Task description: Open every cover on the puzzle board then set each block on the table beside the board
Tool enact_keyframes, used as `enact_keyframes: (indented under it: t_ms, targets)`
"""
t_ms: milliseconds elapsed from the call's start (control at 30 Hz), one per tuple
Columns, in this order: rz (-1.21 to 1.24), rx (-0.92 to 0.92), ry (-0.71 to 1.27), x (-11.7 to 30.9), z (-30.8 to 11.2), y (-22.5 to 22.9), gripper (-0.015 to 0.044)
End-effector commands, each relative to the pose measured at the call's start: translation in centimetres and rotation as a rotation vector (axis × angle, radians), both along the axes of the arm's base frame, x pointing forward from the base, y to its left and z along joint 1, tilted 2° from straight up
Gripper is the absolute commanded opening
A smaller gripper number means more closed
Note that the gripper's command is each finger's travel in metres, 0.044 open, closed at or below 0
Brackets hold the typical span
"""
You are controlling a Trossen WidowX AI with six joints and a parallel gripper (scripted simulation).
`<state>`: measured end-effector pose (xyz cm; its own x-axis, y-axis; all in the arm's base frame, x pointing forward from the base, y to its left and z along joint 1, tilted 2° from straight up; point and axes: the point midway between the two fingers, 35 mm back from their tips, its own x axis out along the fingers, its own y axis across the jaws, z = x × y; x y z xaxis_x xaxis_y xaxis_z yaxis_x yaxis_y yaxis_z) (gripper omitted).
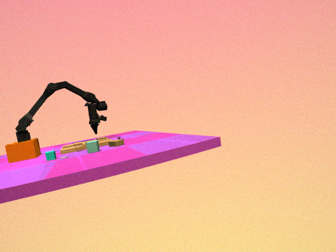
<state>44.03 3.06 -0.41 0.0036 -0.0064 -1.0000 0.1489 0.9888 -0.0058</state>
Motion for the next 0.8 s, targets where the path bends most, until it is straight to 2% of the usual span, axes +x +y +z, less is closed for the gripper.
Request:
enact_keyframes:
  t_ms: [0, 200, 767]
  targets:
    - [0.004, 0.000, -0.008, 0.2, 0.7, 0.0, 0.0000]
    - [-0.026, 0.000, 0.000, -0.2, 0.8, -0.1, 0.0000]
    - [-0.703, 0.000, -0.002, -8.0, 2.6, -2.3, 0.0000]
